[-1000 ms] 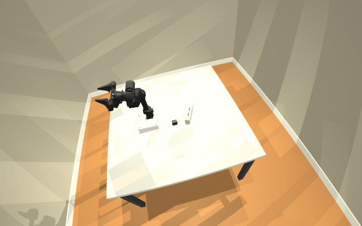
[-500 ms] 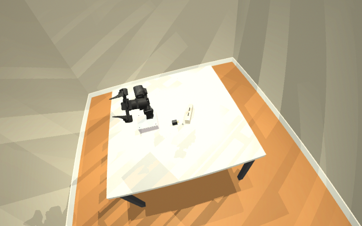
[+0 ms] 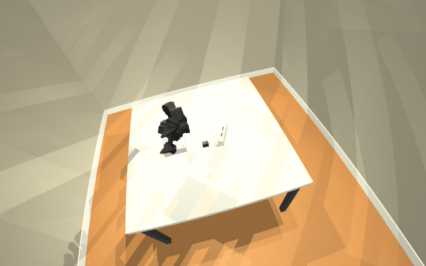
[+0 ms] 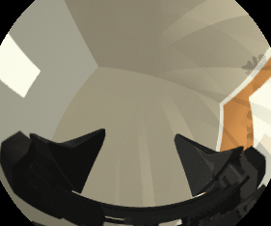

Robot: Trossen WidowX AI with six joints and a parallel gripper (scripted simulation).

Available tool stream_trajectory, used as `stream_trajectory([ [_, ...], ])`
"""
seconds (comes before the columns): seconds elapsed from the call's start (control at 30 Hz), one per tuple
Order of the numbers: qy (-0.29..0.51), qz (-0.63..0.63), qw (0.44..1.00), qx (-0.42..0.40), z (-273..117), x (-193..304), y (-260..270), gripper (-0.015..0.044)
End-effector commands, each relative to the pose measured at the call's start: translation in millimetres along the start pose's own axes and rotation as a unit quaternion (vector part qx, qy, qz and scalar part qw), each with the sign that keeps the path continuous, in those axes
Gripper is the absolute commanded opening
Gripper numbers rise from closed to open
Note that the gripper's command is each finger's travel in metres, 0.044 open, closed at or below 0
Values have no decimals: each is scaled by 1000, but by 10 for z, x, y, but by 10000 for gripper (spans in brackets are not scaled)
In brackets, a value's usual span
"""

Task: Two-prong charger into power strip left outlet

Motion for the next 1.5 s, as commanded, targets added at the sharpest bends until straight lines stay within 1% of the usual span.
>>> stream_trajectory([
  [0.0, 73, -84, 994, -1, -199, 346, -71, 440],
  [0.17, 157, -181, 971, -10, -481, 734, -185, 440],
  [0.33, 242, -275, 930, -30, -828, 1092, -324, 440],
  [0.53, 337, -373, 862, -64, -1299, 1440, -521, 440],
  [0.73, 422, -452, 779, -107, -1811, 1691, -747, 440],
  [0.9, 486, -513, 692, -150, -2271, 1830, -963, 440],
  [1.1, 550, -572, 572, -207, -2837, 1897, -1248, 440],
  [1.47, 633, -627, 324, -317, -3824, 1725, -1806, 440],
])
Point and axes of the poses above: the point midway between the two fingers, 35 mm back from their tips, its own z axis out along the fingers, its own y axis across the jaws, x = y × z, the point moved 2 cm from there along -z, back along the fingers, and after that the axes turned 14 degrees about -z, right-handed, at the moved point
